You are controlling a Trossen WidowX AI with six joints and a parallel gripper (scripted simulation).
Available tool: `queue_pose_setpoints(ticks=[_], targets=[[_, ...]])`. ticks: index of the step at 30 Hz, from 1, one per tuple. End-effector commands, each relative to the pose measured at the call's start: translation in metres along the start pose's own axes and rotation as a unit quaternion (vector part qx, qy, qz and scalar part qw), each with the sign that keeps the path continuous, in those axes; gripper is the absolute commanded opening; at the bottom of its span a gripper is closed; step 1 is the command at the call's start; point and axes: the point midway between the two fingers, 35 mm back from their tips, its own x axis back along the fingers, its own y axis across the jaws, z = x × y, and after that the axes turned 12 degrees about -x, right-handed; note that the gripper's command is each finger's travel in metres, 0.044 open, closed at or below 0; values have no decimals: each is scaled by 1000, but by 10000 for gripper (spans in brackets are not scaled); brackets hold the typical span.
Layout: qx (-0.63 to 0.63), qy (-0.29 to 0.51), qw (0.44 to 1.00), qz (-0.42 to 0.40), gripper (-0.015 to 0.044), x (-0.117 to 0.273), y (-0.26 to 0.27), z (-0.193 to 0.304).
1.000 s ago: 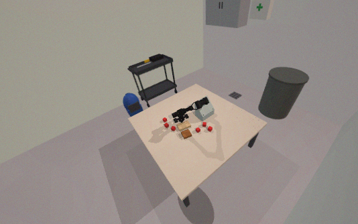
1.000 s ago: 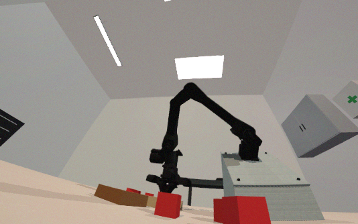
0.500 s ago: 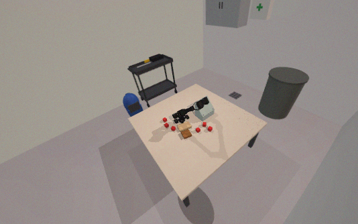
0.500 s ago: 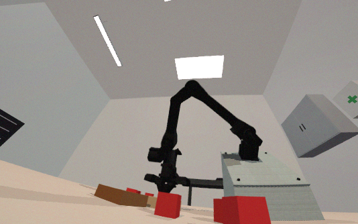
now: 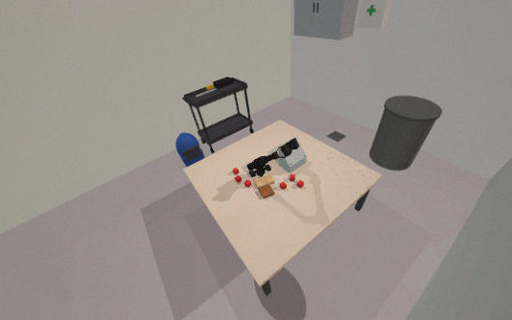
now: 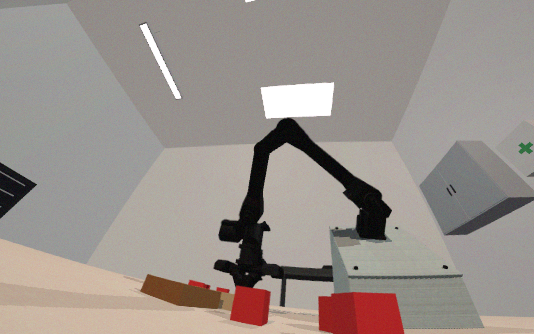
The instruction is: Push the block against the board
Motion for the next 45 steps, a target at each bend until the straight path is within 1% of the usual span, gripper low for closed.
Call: queue_pose_setpoints(ticks=[1,26,28,30,31,37,45], targets=[[1,2,1000,1,0,0,2,-6],[2,2,1000,1,0,0,11,-44],[0,2,1000,0,0,12,11,-40],[1,1,1000,0,0,43,12,-40],[2,1,1000,0,0,52,11,-40],[5,1,1000,0,0,55,11,-40],[132,1,991,0,0,55,13,-37]])
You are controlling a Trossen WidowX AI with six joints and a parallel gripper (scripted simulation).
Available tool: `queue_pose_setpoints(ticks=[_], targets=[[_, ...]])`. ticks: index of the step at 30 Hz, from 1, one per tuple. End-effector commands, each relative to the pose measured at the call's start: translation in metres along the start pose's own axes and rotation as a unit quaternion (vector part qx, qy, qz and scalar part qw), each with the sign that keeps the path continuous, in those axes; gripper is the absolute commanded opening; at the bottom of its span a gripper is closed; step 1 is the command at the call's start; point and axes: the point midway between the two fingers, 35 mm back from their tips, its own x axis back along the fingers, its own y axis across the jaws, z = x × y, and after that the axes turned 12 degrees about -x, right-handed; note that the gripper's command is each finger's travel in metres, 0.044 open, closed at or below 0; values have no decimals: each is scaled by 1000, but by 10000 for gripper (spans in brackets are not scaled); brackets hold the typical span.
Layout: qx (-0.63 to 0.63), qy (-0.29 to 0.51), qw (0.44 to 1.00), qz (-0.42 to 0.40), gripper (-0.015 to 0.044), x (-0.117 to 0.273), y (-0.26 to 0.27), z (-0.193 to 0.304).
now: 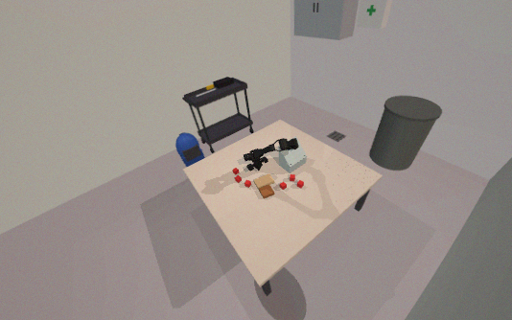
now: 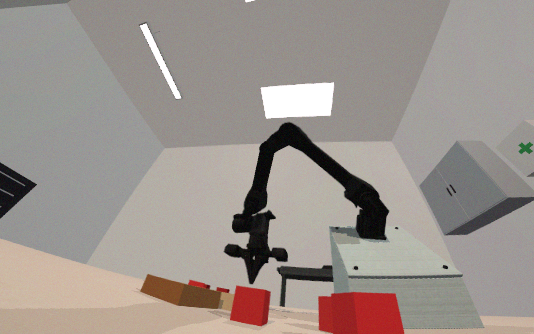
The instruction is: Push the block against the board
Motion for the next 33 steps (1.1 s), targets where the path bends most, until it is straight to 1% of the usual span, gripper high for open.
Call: queue_pose_setpoints(ticks=[1,9,17,25,33], targets=[[69,-2,998,0,0,1,1,1],[207,-2,978,1,0,1,4,4],[341,-2,940,1,0,1,6,6],[468,-2,884,1,0,1,9,9],[586,-2,810,1,0,1,11,12]])
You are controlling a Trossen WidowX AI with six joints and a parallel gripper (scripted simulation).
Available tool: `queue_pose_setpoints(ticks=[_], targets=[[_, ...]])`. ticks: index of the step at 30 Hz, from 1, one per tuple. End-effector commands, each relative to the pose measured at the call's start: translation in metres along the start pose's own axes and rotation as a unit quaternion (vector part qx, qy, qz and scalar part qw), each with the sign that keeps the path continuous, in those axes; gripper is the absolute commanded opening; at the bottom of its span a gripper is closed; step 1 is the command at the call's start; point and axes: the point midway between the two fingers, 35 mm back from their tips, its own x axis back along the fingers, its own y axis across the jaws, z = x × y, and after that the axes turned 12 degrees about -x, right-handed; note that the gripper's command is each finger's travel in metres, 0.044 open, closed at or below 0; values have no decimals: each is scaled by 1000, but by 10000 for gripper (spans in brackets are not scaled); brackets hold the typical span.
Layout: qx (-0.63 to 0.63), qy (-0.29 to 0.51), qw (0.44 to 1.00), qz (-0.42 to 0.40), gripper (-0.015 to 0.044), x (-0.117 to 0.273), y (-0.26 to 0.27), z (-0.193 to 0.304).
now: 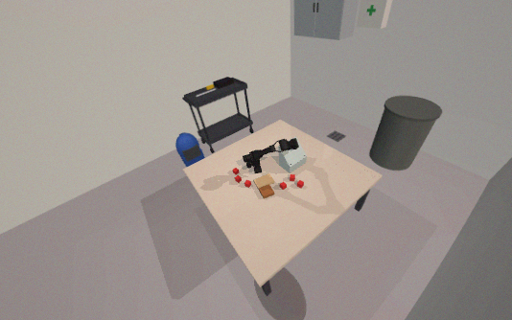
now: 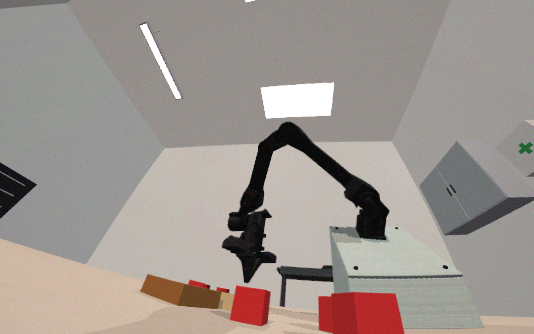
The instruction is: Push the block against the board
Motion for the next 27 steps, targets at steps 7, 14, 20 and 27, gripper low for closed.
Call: queue_pose_setpoints(ticks=[7,14,20,27], targets=[[178,0,984,0,0,0,5,-1],[297,0,955,0,0,0,8,-2],[362,0,932,0,0,0,10,-2],[386,0,922,0,0,-3,10,-2]])
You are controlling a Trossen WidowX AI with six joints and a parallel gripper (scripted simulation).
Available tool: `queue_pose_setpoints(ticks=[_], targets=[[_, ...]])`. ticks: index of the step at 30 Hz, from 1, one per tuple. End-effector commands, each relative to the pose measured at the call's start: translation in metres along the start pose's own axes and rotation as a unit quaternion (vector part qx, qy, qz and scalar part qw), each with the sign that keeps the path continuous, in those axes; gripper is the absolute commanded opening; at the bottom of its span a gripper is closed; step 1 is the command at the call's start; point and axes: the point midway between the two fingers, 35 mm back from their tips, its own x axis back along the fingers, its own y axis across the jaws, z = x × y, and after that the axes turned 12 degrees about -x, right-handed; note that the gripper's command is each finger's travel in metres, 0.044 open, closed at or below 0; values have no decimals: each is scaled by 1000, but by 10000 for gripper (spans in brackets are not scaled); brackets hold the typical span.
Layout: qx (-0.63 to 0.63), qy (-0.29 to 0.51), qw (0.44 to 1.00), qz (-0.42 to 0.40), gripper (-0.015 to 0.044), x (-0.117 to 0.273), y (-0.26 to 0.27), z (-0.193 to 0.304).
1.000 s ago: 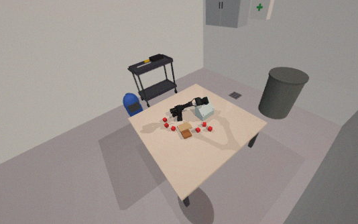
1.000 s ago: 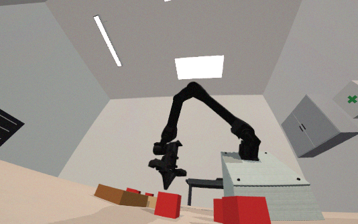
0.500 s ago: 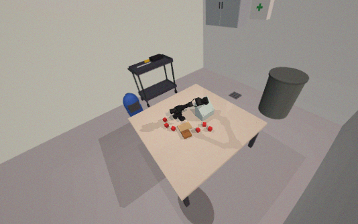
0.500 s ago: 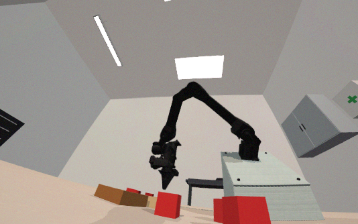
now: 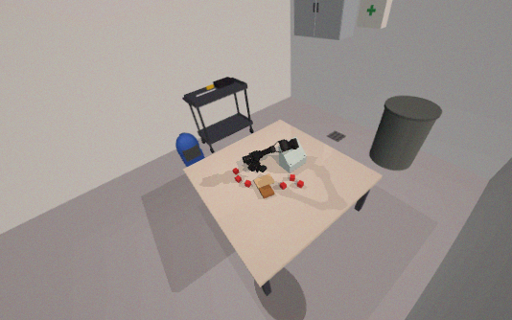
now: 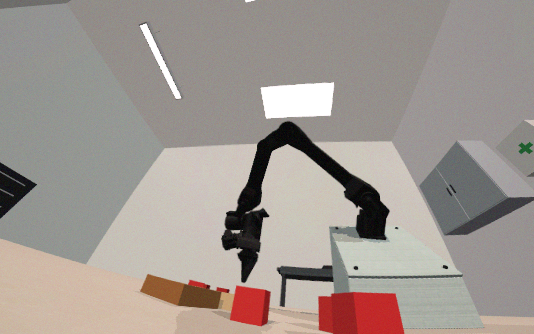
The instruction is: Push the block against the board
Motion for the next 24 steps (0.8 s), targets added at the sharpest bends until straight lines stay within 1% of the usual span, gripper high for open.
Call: queue_pose_setpoints(ticks=[1,12,24], targets=[[43,-1,999,-2,0,-4,1,-1],[230,-1,973,-2,0,-23,3,-5],[424,-2,906,-2,0,-44,7,-8]])
